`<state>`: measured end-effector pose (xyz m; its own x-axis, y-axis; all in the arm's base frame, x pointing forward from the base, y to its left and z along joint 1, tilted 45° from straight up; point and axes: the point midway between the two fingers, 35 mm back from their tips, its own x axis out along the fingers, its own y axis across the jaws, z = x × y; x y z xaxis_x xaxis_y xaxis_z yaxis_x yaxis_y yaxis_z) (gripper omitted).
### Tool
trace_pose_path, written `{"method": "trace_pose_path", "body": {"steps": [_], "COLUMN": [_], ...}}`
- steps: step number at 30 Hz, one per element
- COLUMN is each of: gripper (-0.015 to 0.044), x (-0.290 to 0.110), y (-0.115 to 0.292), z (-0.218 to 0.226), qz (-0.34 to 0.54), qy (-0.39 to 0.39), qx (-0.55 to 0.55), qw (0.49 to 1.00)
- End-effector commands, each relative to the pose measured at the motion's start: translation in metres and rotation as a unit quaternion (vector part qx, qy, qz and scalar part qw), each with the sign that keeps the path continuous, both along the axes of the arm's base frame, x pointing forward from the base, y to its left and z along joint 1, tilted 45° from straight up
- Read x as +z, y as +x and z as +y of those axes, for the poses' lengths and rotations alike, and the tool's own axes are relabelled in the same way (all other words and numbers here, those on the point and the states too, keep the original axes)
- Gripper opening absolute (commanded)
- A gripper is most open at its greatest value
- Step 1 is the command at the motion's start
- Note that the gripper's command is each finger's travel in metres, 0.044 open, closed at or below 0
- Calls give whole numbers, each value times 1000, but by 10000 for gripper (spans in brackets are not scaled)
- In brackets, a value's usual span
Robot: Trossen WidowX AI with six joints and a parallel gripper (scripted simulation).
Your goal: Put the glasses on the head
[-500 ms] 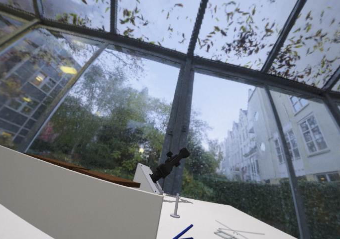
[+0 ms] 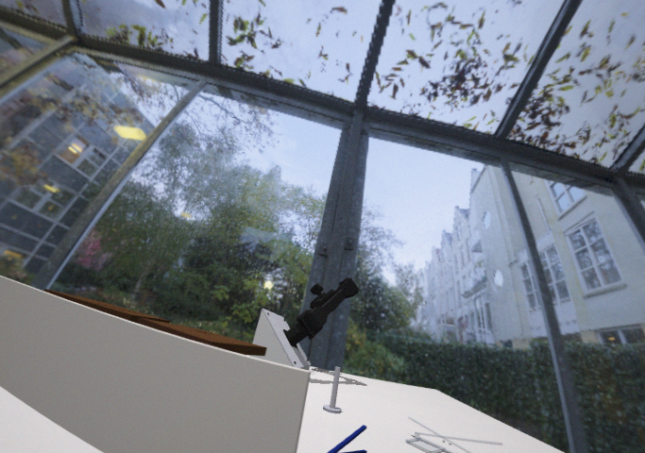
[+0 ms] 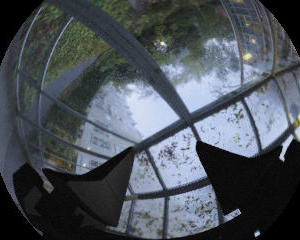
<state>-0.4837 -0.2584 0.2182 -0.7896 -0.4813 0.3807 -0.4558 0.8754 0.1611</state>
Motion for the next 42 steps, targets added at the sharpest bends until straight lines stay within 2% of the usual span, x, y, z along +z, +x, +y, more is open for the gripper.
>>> {"method": "trace_pose_path", "body": {"steps": [1, 3, 12, 17, 23, 32, 38, 42], "gripper": [230, 200, 200, 200, 200, 200, 200, 200], "x": [-14, -21, -63, -87, -115, -154, -177, -186], "y": [30, 44, 146, 220, 320, 478, 579, 624], "z": [-51, -73, -174, -216, -247, -245, -210, -185], "qz": [4, 10, 80, 150, 256, 444, 524, 585], "qy": [70, 108, 316, 408, 488, 530, 510, 482], "qx": [44, 62, 170, 245, 334, 453, 524, 546], "qw": [997, 992, 930, 867, 765, 563, 437, 357]}}
